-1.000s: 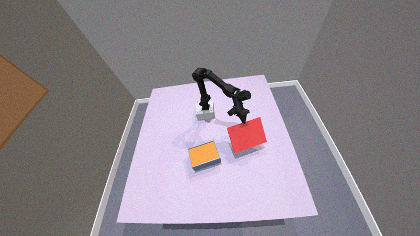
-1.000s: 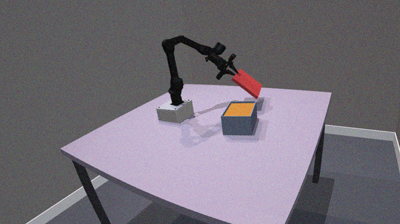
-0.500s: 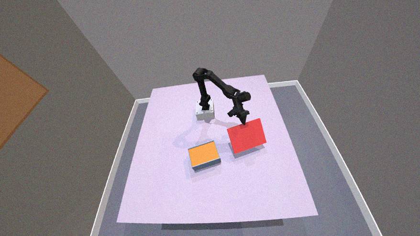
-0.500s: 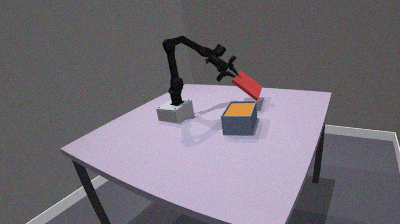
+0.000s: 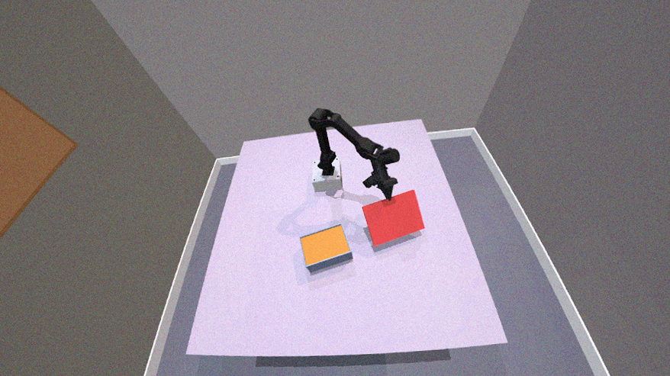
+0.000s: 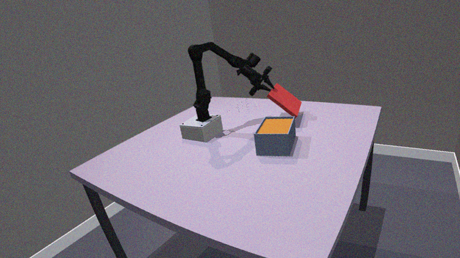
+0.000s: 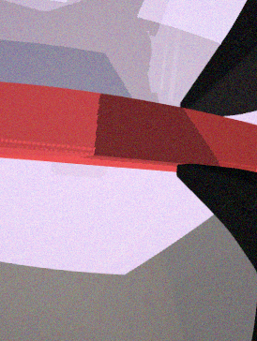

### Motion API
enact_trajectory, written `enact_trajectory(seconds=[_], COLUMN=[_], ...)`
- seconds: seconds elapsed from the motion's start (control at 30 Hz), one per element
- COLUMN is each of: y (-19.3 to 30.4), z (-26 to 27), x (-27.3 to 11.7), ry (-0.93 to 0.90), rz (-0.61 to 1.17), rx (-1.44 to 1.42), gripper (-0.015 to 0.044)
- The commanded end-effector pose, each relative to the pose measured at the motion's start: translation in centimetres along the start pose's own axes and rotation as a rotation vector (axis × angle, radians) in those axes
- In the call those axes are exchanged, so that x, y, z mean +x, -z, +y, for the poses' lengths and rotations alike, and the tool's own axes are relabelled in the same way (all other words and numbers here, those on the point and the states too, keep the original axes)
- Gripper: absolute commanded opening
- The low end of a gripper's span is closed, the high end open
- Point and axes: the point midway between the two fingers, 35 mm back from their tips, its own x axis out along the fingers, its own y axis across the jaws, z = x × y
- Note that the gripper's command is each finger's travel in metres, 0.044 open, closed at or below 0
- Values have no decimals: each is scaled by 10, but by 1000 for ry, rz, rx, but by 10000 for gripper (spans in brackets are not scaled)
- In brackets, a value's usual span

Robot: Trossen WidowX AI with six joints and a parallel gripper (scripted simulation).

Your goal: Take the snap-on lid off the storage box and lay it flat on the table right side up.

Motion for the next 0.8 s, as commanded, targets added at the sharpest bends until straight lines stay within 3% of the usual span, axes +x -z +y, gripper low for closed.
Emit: enact_trajectory(seconds=[0.0,0.77], y=[-2,-2], z=[-4,-18], x=[2,14], ry=[-2,-2], rz=[-7,-7], rx=[4,4], gripper=[0,0])
